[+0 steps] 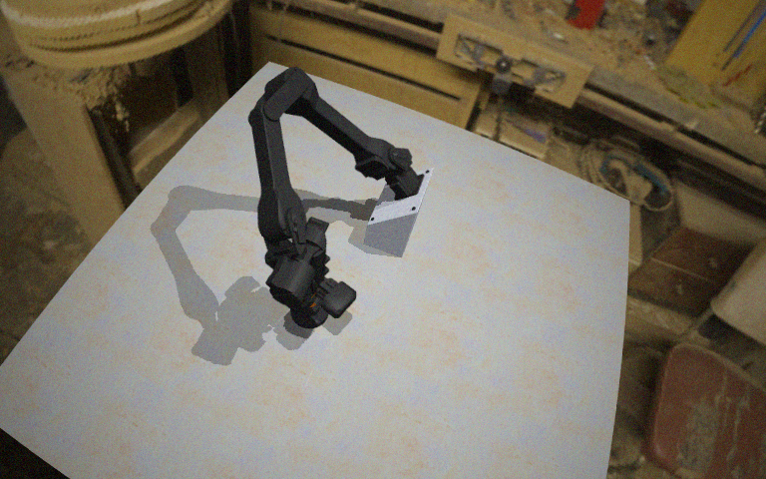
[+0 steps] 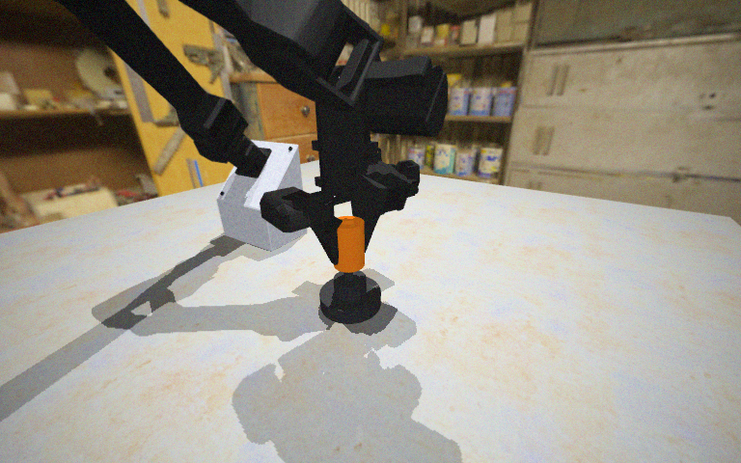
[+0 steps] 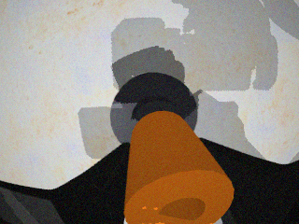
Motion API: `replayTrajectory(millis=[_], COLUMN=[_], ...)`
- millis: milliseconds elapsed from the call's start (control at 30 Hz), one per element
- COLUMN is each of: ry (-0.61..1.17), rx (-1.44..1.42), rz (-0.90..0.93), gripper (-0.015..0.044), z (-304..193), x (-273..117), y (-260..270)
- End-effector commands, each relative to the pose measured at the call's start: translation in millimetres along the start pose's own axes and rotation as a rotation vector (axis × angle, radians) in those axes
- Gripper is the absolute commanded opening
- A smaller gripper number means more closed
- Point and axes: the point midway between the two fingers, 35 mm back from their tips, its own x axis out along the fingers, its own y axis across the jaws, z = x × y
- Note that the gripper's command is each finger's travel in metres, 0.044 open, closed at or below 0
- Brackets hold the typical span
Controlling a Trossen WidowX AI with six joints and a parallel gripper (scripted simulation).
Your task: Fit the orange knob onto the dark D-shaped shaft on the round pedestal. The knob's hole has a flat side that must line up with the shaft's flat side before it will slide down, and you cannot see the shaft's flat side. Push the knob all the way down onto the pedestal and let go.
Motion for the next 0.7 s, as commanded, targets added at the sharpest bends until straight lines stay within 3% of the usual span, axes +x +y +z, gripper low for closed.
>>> replayTrajectory(millis=[0, 667], ry=[-0.002, -0.002], rx=[0.07, 0.07], rz=[0.001, 0.001], gripper=[0.0, 0.0], z=[1.6, -0.2], x=[0.3, 3.4], y=[-0.2, 0.4])
